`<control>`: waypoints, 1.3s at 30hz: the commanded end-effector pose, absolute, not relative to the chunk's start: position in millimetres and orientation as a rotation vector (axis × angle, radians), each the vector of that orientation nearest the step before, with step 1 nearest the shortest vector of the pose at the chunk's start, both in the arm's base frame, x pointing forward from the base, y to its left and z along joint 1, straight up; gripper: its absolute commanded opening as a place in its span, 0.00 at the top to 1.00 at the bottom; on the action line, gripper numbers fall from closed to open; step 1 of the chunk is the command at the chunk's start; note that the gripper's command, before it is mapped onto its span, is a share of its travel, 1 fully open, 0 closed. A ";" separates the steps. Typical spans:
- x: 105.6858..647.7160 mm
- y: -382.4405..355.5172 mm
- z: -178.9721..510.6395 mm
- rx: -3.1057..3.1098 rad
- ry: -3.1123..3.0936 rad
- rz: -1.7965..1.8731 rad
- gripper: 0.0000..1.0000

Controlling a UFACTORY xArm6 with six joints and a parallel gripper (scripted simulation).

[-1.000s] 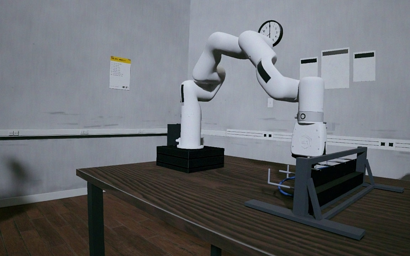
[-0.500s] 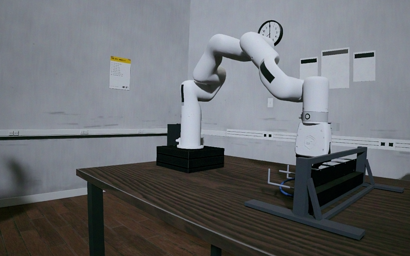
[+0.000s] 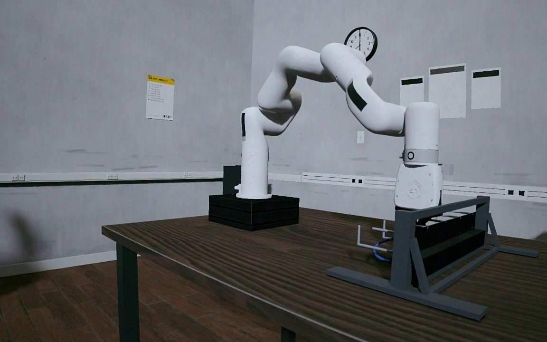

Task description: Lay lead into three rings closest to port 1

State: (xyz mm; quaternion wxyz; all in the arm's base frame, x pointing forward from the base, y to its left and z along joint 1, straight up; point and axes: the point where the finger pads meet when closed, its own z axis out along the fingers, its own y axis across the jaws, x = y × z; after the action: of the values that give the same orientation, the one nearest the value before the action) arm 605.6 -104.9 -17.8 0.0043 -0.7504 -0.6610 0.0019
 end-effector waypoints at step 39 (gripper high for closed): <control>607.5 -105.2 -15.3 -2.354 -2.074 0.001 0.67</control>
State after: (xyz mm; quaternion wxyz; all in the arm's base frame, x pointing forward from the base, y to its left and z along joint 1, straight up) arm 605.6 -104.9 -17.8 0.0043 -0.7504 -0.6610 0.0019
